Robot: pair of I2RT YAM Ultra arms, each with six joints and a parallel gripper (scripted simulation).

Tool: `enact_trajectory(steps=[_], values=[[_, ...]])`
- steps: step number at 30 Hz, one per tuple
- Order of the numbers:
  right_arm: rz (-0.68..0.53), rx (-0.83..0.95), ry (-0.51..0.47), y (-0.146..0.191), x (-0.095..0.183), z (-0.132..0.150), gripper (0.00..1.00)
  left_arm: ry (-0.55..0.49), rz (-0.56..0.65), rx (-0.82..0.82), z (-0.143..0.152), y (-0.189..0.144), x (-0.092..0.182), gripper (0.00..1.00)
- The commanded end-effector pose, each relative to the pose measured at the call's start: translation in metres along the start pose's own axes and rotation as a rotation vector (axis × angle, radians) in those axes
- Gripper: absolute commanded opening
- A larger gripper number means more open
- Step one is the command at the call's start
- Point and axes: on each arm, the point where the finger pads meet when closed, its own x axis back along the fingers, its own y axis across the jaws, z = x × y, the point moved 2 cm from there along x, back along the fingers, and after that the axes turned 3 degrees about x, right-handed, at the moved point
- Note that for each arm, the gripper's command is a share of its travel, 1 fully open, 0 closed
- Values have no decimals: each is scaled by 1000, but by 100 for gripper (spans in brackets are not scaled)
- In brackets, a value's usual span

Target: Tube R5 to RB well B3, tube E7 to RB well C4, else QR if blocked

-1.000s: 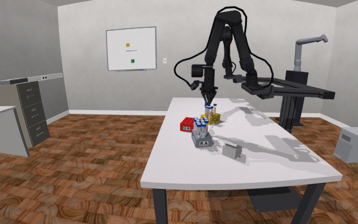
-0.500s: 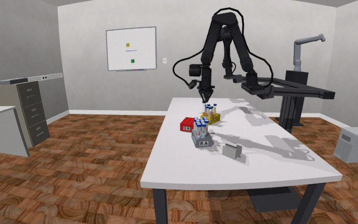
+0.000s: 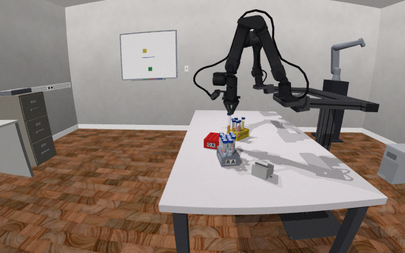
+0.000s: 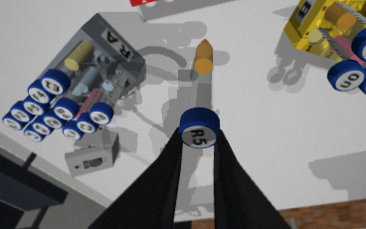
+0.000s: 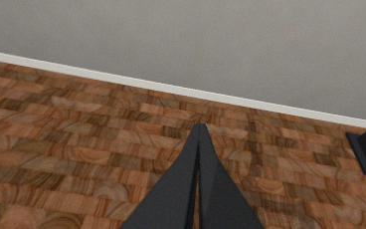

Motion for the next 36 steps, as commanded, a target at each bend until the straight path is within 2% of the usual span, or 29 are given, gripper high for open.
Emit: enact_trajectory(steps=[1,3,14,16,17,36], values=[[25,-8,-48,-9,12,-23,0,-19,-3,161,-10,1,6,0],[25,-8,-48,-9,12,-23,0,-19,-3,161,-10,1,6,0],[25,-8,-48,-9,12,-23,0,-24,0,527,-11,0,6,0],[25,-8,-48,-9,12,-23,0,-24,1,534,-11,1,6,0],[25,-8,-48,-9,12,-23,0,-13,-5,525,2,-5,4,0],[25,-8,-48,-9,12,-23,0,-20,-1,526,22,-54,4,0]])
